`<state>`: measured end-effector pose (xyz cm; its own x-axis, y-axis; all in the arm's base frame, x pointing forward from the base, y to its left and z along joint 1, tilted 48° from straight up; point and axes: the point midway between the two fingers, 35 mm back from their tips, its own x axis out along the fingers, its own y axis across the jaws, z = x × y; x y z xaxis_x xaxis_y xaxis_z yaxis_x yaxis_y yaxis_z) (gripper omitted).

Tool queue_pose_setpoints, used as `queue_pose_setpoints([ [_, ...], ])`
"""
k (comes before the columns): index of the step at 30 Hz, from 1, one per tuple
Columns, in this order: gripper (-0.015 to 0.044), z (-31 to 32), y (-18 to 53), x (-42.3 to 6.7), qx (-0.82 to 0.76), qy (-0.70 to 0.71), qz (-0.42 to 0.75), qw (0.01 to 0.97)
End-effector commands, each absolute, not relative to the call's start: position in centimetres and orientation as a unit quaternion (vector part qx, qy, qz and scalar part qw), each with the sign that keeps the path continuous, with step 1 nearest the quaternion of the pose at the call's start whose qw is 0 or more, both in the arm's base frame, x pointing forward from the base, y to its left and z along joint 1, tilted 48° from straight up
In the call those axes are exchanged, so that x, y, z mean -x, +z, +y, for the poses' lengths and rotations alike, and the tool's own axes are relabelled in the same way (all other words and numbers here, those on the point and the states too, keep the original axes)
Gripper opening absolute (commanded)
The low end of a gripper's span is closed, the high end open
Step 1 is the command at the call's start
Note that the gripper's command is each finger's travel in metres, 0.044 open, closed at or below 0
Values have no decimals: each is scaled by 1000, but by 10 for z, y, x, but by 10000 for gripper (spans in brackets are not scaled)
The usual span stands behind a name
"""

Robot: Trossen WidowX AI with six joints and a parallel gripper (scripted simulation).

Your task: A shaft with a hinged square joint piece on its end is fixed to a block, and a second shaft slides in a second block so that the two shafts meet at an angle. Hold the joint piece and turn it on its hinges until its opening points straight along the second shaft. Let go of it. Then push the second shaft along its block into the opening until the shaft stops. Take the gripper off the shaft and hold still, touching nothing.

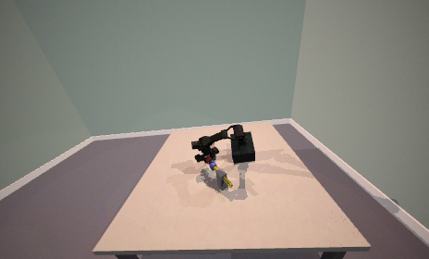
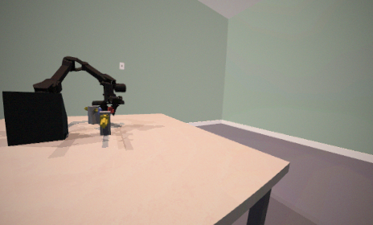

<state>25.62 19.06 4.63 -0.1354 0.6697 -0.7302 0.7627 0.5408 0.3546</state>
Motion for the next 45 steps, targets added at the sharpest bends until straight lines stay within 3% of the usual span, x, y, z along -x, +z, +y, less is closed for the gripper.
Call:
queue_pose_setpoints([
  [1, 0, 190, 44, -254, -489, -67, 760, 423],
  [45, 0, 191, 31, -231, -604, -165, 759, 177],
])
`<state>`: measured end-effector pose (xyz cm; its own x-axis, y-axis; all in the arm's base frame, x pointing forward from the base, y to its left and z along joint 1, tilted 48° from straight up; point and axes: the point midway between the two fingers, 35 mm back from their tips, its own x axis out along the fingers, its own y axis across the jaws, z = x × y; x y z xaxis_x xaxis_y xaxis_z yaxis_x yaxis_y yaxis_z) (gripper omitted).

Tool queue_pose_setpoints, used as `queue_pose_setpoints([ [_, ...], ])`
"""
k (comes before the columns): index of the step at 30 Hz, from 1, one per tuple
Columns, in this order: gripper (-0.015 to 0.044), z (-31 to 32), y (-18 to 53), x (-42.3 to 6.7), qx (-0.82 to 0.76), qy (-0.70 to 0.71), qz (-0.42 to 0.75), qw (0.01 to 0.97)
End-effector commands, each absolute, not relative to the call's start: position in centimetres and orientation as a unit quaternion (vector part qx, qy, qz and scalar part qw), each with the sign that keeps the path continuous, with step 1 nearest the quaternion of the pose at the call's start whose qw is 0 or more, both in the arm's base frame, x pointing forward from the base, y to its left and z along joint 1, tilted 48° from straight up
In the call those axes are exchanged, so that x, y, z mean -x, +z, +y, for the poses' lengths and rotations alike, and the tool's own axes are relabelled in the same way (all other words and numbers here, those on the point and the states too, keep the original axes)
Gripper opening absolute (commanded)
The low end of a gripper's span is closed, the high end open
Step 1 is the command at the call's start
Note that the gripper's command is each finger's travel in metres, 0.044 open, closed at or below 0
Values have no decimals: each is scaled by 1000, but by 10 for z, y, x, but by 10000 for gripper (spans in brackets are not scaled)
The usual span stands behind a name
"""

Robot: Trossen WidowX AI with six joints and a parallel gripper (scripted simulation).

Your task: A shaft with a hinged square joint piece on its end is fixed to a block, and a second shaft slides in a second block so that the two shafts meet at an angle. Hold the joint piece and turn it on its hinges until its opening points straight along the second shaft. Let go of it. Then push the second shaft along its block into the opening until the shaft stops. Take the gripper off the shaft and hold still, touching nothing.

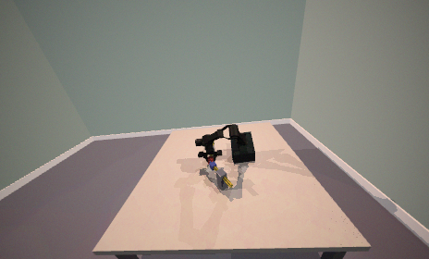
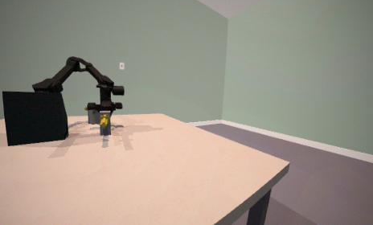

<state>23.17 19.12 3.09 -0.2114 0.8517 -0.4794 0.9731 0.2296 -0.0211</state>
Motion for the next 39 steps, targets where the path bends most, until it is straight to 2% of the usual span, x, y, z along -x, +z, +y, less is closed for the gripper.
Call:
queue_pose_setpoints([
  [1, 0, 191, 31, -231, -604, -165, 759, 177],
  [16, 0, 191, 31, -231, -602, -163, 760, 181],
  [21, 131, 191, 31, -231, -602, -163, 760, 181],
  [24, 147, 191, 31, -231, -602, -163, 760, 181],
  [35, 436, 191, 31, -231, -602, -163, 760, 181],
  [39, 440, 191, 31, -231, -602, -163, 760, 181],
])
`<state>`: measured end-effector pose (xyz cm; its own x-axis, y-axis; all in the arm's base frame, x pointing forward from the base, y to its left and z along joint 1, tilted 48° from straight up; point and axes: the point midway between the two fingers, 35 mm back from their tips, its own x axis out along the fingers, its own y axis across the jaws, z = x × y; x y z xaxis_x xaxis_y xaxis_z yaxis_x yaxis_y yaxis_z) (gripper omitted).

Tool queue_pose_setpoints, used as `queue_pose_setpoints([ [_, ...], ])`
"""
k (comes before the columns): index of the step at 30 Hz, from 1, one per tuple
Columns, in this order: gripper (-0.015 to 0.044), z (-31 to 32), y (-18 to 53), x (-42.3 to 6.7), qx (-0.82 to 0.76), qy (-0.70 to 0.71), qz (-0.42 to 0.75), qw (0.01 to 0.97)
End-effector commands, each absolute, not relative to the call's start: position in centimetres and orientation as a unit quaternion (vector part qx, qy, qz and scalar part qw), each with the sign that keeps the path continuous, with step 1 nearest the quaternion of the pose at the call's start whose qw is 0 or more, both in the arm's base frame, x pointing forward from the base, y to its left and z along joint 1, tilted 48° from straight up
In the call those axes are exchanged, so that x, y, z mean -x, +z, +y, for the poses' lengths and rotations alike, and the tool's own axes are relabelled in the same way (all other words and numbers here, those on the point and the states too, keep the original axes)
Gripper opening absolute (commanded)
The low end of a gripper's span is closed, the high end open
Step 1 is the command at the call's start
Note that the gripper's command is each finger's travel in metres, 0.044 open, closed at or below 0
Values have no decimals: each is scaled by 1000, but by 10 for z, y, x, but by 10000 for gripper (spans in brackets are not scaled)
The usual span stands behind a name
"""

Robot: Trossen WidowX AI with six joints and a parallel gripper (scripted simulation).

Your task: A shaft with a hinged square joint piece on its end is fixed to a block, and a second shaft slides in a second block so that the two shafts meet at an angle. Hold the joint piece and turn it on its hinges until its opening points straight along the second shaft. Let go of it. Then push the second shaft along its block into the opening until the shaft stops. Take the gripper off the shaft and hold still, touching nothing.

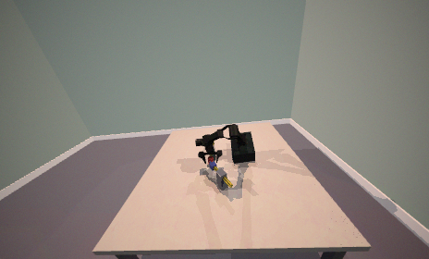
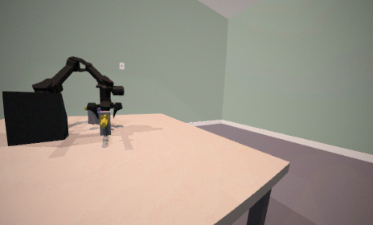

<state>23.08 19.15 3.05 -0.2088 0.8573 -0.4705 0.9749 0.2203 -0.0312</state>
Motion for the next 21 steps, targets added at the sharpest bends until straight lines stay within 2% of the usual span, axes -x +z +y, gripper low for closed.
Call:
queue_pose_setpoints([
  [1, 440, 191, 31, -231, -602, -163, 760, 181],
  [10, 440, 191, 31, -231, -600, -170, 759, 188],
  [21, 440, 178, 47, -236, -556, -275, 717, 316],
])
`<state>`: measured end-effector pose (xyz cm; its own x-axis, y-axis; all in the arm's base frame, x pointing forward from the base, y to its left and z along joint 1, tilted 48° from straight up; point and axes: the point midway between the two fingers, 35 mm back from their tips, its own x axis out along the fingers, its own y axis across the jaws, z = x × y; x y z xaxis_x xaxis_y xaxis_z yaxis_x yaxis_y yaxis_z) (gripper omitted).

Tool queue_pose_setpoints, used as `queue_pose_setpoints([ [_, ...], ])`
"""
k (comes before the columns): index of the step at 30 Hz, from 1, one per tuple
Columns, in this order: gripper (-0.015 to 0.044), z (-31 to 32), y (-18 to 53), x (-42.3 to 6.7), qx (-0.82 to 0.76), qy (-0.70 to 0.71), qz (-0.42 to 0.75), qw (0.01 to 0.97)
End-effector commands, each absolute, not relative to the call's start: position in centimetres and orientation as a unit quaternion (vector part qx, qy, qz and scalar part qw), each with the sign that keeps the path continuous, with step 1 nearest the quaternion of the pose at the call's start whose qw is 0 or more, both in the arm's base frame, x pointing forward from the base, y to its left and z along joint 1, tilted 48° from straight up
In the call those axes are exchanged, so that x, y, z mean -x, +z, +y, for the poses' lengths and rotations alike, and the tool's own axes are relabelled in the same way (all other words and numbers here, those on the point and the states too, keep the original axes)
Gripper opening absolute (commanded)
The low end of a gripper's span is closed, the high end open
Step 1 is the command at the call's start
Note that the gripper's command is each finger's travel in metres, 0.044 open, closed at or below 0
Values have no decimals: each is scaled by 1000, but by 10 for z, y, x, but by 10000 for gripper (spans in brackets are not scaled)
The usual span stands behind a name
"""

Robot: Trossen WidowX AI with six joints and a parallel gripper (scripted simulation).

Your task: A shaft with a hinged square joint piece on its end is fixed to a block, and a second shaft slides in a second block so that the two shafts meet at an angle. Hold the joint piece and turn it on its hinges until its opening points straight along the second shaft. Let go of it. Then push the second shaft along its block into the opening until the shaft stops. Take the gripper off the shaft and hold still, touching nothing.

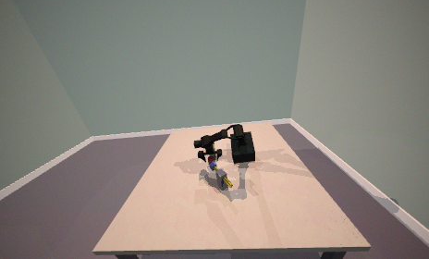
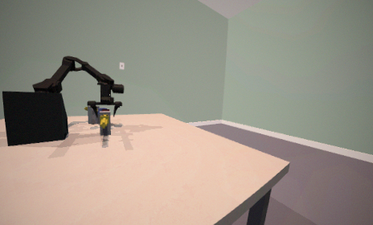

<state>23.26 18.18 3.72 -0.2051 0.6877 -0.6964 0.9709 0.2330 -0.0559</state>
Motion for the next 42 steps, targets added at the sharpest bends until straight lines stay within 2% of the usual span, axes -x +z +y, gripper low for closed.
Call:
queue_pose_setpoints([
  [1, 440, 176, 49, -236, -552, -284, 712, 328],
  [12, 440, 172, 53, -237, -542, -289, 707, 349],
  [28, 440, 136, 79, -251, -437, -79, 768, 461],
  [42, 440, 106, 104, -258, -338, 118, 768, 532],
])
